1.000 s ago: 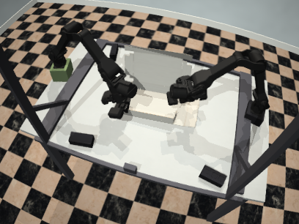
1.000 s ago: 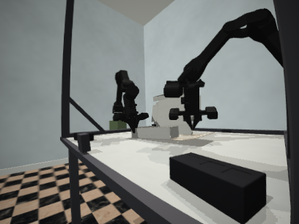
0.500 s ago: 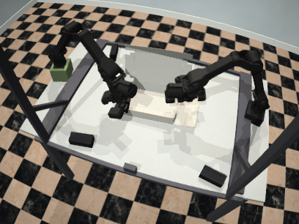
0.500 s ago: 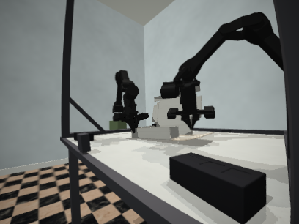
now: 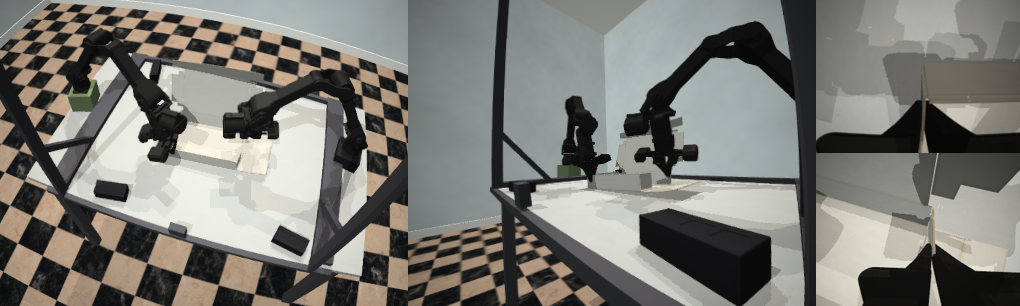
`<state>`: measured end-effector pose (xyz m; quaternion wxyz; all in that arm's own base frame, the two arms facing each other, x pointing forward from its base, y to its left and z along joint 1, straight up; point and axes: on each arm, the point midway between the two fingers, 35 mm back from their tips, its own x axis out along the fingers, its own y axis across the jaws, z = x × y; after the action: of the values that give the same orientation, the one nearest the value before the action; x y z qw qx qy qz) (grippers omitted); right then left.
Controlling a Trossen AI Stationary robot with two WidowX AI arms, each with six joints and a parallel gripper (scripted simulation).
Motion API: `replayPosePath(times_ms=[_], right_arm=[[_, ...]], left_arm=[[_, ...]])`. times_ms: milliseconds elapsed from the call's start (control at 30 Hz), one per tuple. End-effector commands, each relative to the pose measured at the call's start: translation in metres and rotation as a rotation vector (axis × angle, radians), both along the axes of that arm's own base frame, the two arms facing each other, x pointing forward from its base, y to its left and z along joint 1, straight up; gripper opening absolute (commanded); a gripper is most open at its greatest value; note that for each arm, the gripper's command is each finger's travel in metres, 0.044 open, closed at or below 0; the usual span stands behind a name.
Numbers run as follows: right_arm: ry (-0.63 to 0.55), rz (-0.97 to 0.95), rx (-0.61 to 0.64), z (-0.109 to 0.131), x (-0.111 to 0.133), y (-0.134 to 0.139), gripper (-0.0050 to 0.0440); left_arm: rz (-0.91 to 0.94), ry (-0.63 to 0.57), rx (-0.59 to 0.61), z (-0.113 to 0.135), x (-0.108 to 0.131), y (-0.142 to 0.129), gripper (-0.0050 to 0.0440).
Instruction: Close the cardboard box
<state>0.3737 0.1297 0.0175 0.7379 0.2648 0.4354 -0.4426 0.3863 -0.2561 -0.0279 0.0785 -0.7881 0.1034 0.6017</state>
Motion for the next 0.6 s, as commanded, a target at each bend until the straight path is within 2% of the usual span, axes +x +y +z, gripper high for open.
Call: replayPosePath(times_ms=[0,267,433,567], right_arm=[[-0.016,-0.043,0.021,0.0078,0.0078,0.0028,0.0],[-0.016,-0.043,0.021,0.0078,0.0092,0.0034,0.0],[-0.004,-0.157,0.049,0.0081,0.0127,0.0038,0.0],[-0.003,-0.158,0.049,0.0077,0.013,0.0038,0.0]], left_arm=[[-0.005,-0.022,-0.019,0.0119,0.004,-0.0035,0.0004],[-0.005,-0.022,-0.019,0.0119,0.004,-0.0035,0.0004],[-0.005,-0.022,-0.019,0.0119,0.004,-0.0035,0.0004],[-0.005,-0.022,-0.019,0.0119,0.004,-0.0035,0.0004]])
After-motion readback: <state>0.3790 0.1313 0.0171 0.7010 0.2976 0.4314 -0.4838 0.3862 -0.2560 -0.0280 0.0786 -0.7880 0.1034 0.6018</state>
